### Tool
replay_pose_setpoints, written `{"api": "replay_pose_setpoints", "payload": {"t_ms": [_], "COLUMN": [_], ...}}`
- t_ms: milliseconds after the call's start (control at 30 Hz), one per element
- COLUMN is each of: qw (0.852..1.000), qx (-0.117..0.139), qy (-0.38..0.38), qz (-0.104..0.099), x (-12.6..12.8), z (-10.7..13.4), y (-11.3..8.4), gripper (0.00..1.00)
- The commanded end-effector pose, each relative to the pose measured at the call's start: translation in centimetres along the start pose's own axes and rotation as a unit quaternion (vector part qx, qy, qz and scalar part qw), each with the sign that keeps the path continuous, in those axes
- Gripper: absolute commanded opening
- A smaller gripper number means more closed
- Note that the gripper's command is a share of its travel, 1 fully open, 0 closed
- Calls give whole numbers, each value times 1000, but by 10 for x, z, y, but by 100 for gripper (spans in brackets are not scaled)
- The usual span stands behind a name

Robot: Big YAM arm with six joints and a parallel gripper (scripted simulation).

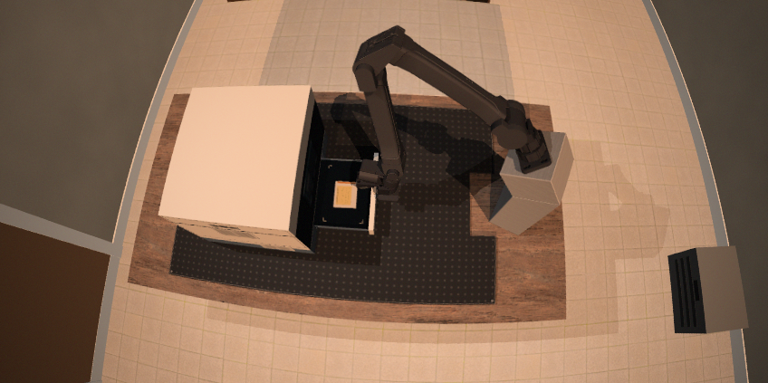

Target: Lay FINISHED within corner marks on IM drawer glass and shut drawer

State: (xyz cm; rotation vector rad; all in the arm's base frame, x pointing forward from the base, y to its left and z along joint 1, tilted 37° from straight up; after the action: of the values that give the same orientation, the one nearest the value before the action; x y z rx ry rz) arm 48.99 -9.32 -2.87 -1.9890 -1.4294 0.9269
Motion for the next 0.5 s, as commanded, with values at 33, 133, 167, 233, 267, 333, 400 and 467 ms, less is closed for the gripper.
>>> {"api": "replay_pose_setpoints", "payload": {"t_ms": [33, 133, 167, 233, 267, 333, 400, 467], "qw": [1000, 1000, 1000, 1000, 1000, 1000, 1000, 1000], "qx": [-20, -18, -19, -16, -17, -17, -14, -13], "qy": [-5, -7, -7, -9, -8, -8, -8, -7], "qz": [-4, -6, -6, -7, -8, -8, -7, -7], "x": [2, 4, 4, 6, 7, 7, 7, 7], "z": [-18, -23, -25, -26, -28, -28, -29, -30], "y": [3, 2, 1, 1, 2, 2, 3, 4], "gripper": [6, 6, 6, 6, 6, 6, 6, 6]}}
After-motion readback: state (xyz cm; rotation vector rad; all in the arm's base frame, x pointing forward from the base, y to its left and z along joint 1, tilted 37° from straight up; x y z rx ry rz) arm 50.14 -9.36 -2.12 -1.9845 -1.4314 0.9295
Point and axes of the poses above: the point where the finger pads meet when closed, its own y axis out along the fingers, its own x axis across the jaws, z = x × y, the point moved 8 cm from there along -y, back along the fingers, and after that the axes turned 2 degrees about y, right-handed, at the moved point
